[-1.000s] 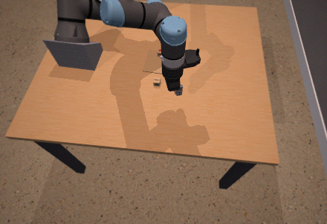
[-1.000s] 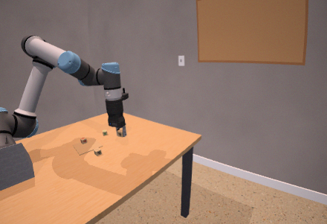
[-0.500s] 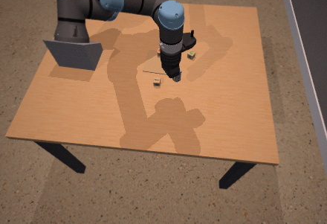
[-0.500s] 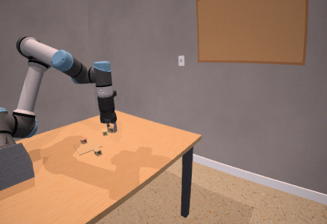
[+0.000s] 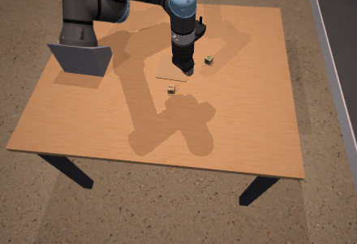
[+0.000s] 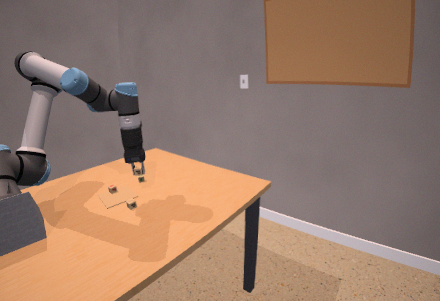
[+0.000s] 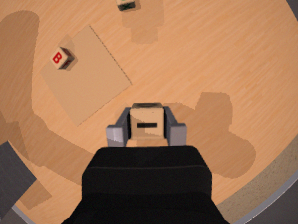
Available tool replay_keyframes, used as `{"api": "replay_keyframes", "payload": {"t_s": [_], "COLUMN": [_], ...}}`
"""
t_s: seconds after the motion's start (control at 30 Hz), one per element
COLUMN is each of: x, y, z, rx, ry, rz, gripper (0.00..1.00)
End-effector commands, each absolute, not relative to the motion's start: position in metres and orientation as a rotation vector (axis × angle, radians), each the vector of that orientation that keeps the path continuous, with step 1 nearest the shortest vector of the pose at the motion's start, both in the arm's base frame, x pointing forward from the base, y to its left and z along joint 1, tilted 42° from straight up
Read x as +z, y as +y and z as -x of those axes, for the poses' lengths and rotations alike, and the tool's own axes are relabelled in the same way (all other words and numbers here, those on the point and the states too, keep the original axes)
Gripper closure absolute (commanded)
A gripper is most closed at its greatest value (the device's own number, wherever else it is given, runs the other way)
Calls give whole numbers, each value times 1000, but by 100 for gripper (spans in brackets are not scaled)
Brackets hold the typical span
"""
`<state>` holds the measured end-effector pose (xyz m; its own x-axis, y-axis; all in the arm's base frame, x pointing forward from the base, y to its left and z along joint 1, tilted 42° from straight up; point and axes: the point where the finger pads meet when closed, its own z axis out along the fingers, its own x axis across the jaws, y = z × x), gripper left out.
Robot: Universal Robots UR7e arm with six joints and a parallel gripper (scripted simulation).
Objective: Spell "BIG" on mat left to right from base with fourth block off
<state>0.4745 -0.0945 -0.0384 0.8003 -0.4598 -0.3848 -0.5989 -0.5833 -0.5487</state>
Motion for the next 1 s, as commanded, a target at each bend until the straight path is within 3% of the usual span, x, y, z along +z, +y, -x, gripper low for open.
{"api": "replay_keyframes", "payload": {"t_s": [0.0,0.97], "x": [-22,26], "y": [-76,-4], "z": [-463,-405], "rx": [199,-44], "ry": [614,-15], "rz": [2337,2406], "gripper": [43,43]}}
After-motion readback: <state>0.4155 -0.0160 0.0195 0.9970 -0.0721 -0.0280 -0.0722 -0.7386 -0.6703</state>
